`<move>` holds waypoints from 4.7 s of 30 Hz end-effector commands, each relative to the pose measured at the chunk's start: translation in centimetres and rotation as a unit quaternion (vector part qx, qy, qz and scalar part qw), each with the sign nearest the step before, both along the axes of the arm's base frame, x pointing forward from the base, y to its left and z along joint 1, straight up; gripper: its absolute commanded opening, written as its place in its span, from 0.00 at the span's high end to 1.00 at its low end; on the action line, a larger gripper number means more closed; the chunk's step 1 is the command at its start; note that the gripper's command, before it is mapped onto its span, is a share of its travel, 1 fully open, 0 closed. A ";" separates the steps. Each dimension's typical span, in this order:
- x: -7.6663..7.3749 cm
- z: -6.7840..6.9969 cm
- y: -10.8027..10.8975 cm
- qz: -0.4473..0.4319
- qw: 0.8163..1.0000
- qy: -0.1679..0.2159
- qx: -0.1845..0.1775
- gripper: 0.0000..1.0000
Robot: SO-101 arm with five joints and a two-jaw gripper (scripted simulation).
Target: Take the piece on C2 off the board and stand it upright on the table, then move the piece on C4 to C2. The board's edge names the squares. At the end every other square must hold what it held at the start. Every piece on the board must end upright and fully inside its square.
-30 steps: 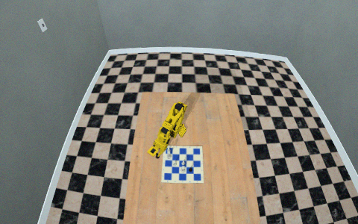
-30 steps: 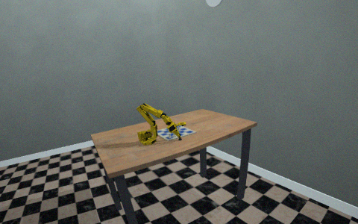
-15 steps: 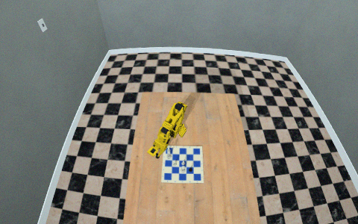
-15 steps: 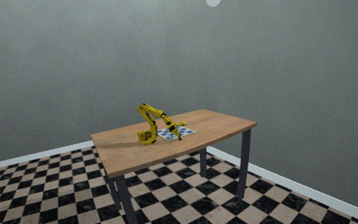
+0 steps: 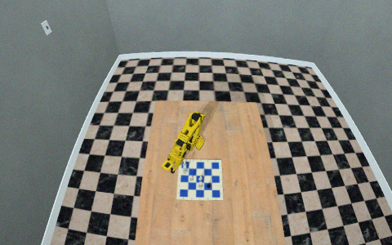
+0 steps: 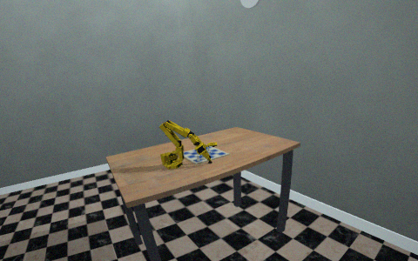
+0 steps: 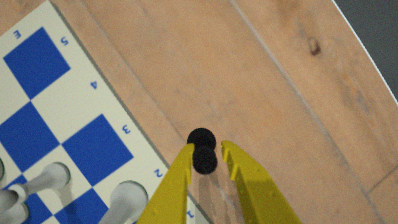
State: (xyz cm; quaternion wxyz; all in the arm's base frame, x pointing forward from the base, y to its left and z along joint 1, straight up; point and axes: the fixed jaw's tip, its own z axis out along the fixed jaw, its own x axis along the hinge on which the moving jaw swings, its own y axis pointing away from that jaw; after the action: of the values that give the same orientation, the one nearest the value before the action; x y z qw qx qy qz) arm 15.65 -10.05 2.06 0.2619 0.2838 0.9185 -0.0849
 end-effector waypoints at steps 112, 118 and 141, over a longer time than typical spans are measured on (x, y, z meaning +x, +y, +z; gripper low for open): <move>2.5 8.3 3.2 0.098 0.995 0.004 0.007 0.89; 5.8 8.9 8.3 0.238 0.971 0.003 0.007 0.89; 7.6 9.0 14.5 0.366 0.930 0.003 0.006 0.88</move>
State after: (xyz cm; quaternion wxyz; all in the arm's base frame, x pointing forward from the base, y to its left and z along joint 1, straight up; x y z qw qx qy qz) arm 23.07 4.07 11.05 0.2684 -0.0682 0.9607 0.0187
